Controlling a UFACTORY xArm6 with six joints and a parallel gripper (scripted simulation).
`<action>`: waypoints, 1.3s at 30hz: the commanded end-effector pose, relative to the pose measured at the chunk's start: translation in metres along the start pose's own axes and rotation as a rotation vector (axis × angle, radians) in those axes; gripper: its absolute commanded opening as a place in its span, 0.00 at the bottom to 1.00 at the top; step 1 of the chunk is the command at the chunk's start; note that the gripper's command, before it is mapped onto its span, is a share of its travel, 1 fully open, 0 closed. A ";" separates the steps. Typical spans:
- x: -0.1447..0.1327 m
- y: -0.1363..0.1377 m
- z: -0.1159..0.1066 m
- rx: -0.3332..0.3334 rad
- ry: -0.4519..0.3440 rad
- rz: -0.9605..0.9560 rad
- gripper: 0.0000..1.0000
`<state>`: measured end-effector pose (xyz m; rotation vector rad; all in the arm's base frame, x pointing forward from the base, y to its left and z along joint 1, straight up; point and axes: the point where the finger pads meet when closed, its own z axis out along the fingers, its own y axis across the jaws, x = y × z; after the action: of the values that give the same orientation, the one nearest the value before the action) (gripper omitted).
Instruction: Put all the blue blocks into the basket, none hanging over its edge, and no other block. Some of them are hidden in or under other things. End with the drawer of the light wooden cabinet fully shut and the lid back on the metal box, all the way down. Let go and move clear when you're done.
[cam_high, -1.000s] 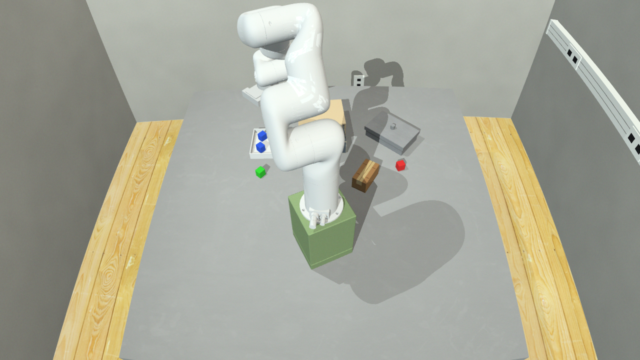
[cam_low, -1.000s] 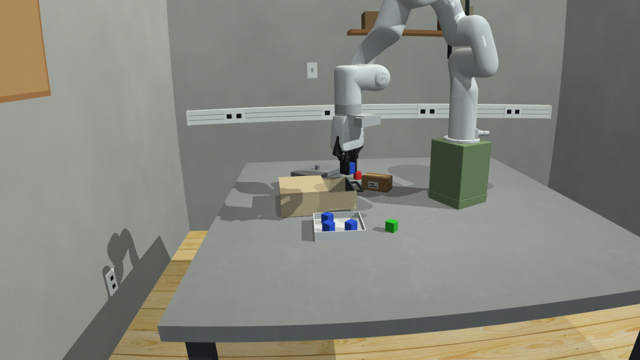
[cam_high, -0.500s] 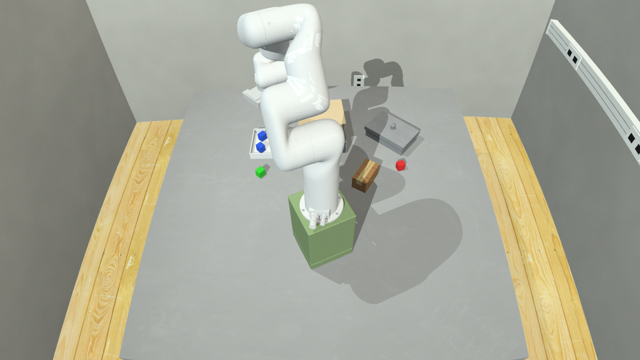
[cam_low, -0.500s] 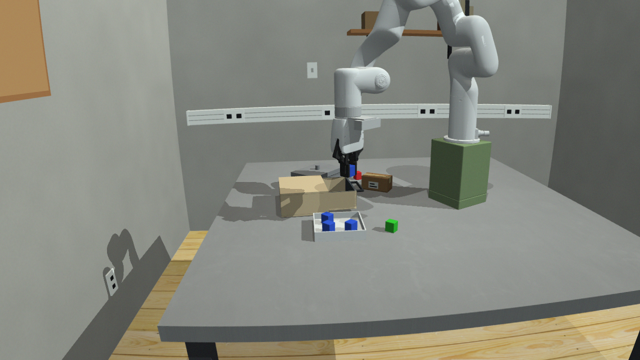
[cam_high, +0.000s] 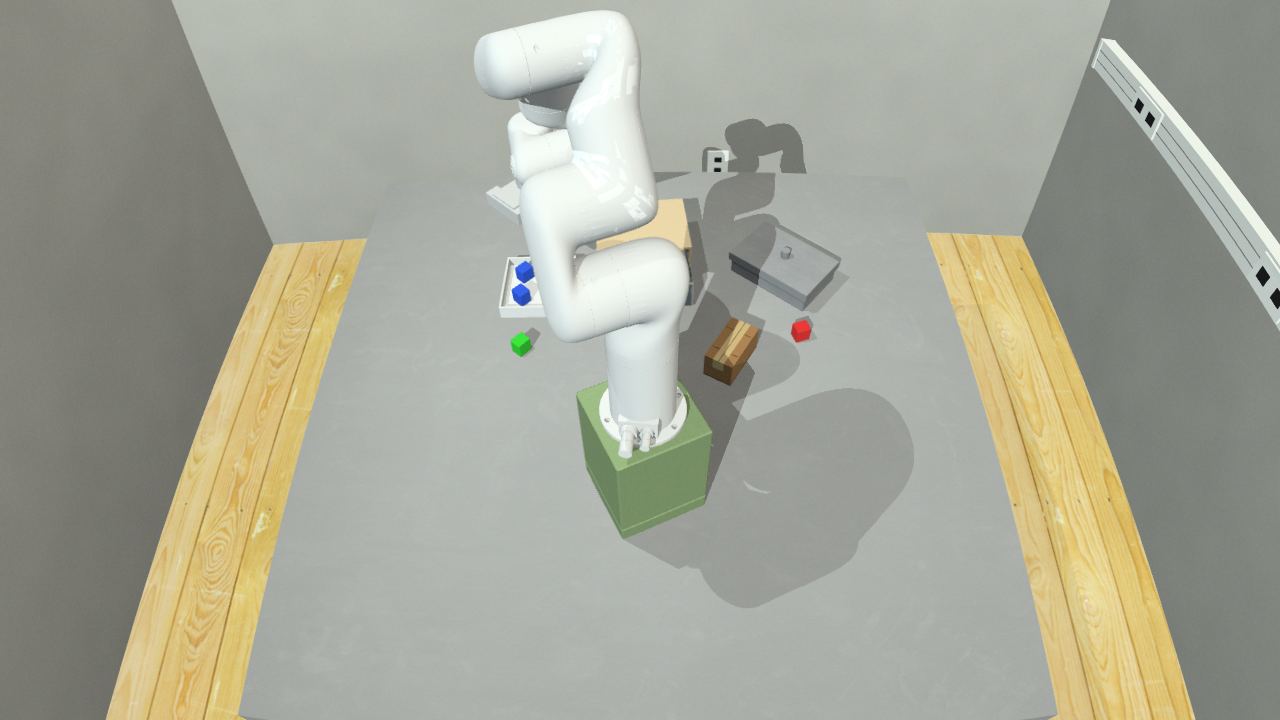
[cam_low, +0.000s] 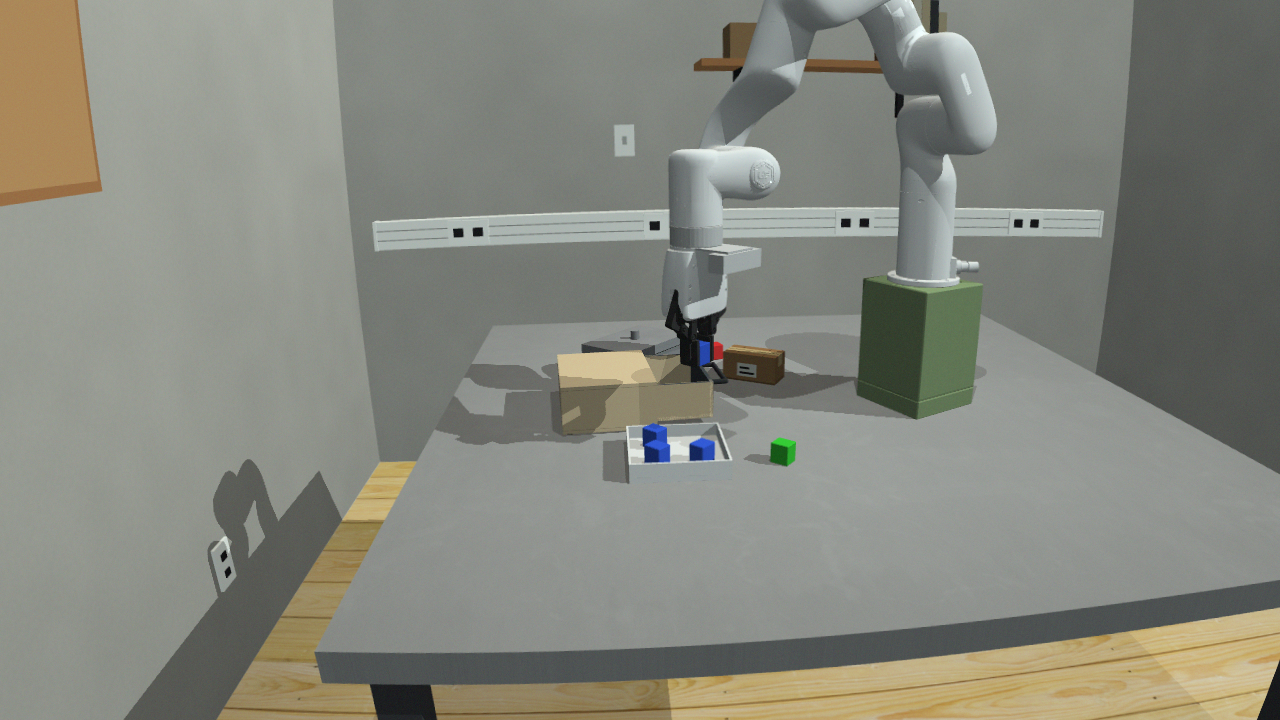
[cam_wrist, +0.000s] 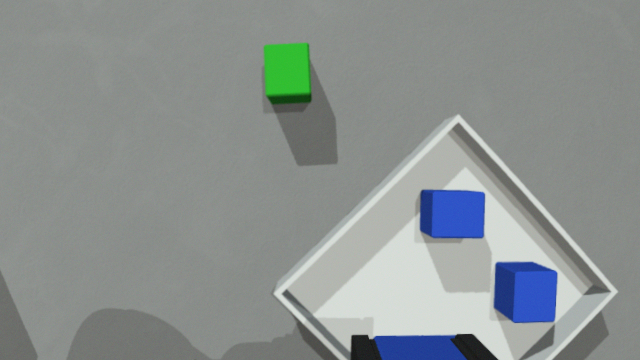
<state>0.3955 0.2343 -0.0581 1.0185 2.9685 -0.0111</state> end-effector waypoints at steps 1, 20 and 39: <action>-0.001 0.001 0.007 -0.003 -0.001 0.000 0.00; -0.001 0.002 0.046 -0.003 -0.001 0.000 0.00; -0.001 0.002 0.085 -0.003 -0.001 0.000 0.00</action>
<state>0.3952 0.2336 -0.1363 1.0186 2.9690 -0.0119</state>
